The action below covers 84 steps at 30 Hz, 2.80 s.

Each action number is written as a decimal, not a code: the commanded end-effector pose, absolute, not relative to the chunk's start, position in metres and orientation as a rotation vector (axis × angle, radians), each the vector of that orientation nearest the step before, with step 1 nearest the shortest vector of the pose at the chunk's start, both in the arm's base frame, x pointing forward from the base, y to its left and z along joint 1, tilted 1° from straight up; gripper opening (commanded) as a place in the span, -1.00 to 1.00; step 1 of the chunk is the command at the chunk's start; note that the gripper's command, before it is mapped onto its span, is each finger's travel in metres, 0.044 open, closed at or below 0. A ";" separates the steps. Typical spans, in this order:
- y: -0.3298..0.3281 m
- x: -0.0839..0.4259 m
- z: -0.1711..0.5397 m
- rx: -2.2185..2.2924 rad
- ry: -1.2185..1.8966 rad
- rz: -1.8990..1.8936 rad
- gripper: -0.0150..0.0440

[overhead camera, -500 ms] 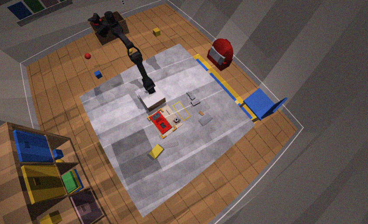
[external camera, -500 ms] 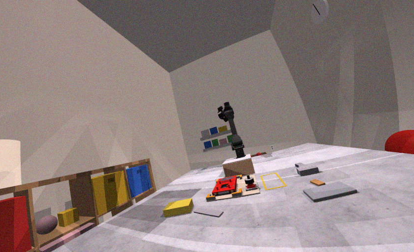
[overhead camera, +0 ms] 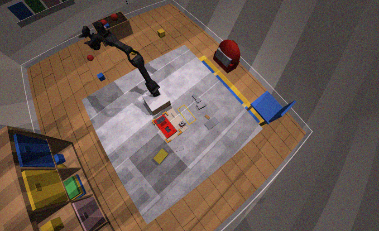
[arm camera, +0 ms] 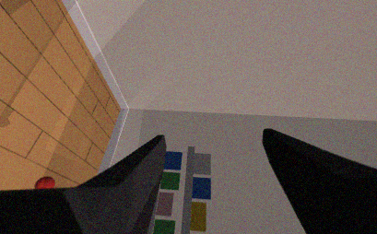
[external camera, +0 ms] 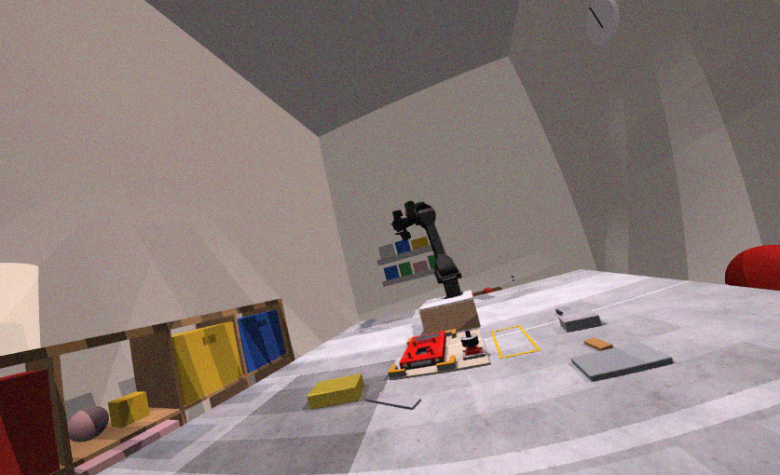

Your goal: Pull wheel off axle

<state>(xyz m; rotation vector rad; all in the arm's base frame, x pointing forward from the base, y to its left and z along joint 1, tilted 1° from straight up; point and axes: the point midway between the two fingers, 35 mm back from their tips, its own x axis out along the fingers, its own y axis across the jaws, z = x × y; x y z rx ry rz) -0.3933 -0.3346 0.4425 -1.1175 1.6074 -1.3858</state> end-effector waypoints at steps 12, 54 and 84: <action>-0.454 -0.249 0.392 -0.967 1.244 -1.235 0.53; -0.423 0.249 0.225 -0.299 0.820 -0.447 0.53; -0.079 0.410 0.106 -0.019 1.212 0.079 0.53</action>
